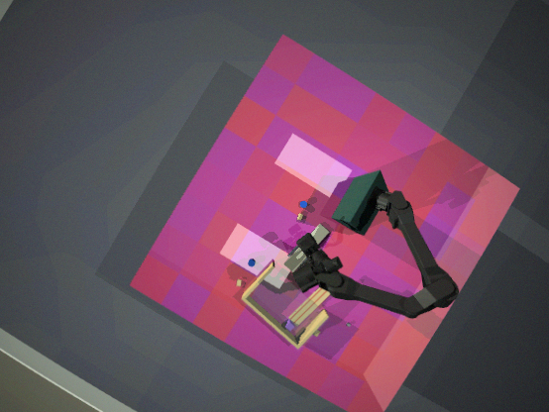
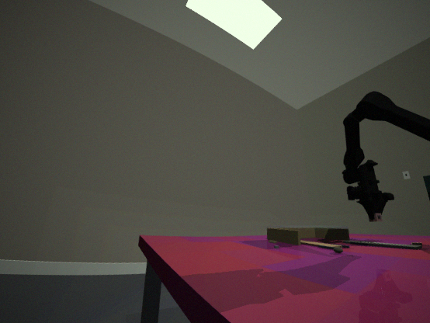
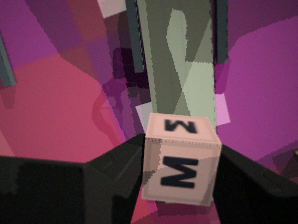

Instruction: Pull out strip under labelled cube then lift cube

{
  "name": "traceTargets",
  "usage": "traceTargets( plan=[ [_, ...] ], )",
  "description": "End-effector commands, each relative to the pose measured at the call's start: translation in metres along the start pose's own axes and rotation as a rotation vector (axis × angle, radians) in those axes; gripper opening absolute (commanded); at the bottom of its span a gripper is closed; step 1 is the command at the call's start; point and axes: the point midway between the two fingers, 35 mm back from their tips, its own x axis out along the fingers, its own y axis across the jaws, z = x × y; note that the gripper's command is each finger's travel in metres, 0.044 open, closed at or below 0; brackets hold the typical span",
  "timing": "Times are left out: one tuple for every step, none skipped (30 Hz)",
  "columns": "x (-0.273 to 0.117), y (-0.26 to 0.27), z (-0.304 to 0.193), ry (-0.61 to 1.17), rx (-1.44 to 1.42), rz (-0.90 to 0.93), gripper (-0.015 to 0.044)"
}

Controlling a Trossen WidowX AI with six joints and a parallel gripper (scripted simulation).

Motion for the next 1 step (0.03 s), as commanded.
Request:
traceTargets(
  plan=[
    [-0.0006, -0.0001, 0.0, 0.0, -0.004, -0.004, 0.0]
  ],
)
